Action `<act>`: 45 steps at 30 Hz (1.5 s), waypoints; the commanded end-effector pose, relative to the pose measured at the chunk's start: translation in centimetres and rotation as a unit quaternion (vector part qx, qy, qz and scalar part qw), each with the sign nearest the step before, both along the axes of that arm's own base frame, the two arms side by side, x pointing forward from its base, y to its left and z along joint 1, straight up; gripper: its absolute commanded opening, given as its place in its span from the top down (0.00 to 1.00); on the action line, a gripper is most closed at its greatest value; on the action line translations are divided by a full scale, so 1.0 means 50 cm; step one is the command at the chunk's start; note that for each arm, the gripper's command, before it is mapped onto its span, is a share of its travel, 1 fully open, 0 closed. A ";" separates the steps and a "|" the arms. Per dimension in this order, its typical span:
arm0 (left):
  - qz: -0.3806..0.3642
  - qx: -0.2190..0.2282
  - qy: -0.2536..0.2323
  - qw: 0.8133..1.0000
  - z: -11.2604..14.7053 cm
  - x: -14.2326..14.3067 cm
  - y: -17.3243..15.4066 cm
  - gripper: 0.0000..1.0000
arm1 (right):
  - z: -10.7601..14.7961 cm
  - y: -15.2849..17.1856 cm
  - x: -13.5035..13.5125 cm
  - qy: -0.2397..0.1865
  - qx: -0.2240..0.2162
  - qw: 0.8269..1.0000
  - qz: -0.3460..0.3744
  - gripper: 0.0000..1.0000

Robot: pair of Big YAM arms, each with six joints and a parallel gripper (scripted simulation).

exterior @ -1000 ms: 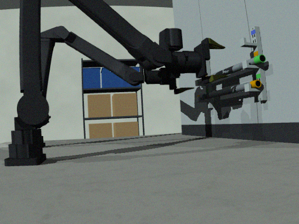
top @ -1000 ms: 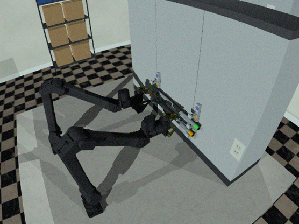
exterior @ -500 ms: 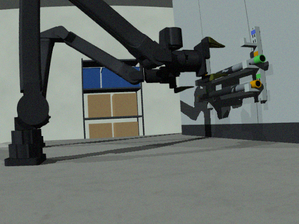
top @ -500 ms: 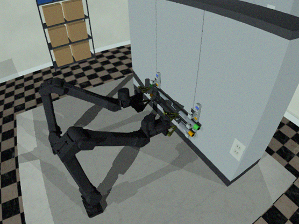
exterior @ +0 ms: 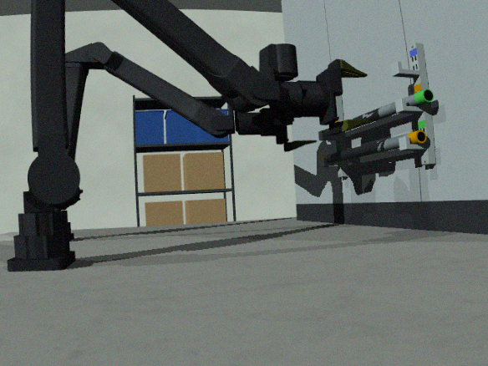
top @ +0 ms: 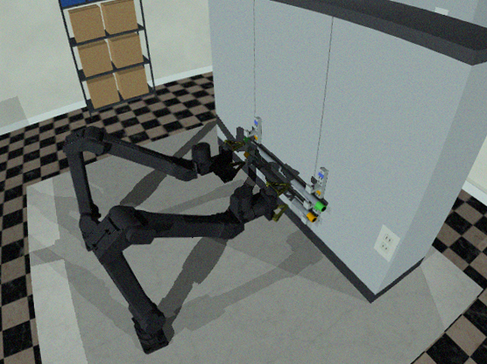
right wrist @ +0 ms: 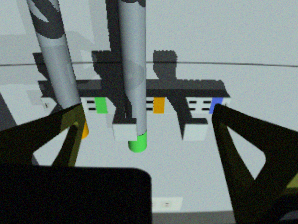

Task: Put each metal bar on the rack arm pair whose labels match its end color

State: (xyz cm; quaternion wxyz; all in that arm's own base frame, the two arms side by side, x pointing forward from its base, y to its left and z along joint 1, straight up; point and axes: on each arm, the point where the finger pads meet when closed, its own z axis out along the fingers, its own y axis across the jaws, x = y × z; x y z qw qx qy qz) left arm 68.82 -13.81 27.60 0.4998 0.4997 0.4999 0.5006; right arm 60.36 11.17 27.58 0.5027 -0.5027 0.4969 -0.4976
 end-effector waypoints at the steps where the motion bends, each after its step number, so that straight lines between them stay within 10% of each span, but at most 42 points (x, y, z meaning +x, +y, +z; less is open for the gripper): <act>1: 0.003 -0.019 -0.044 0.999 0.121 0.015 0.011 0.00 | 0.111 -0.007 0.021 -0.045 0.018 0.999 -0.003 0.00; 45: 0.003 -0.019 -0.043 0.999 0.234 0.012 0.012 0.00 | 0.224 -0.008 0.018 -0.044 0.018 0.999 -0.003 0.00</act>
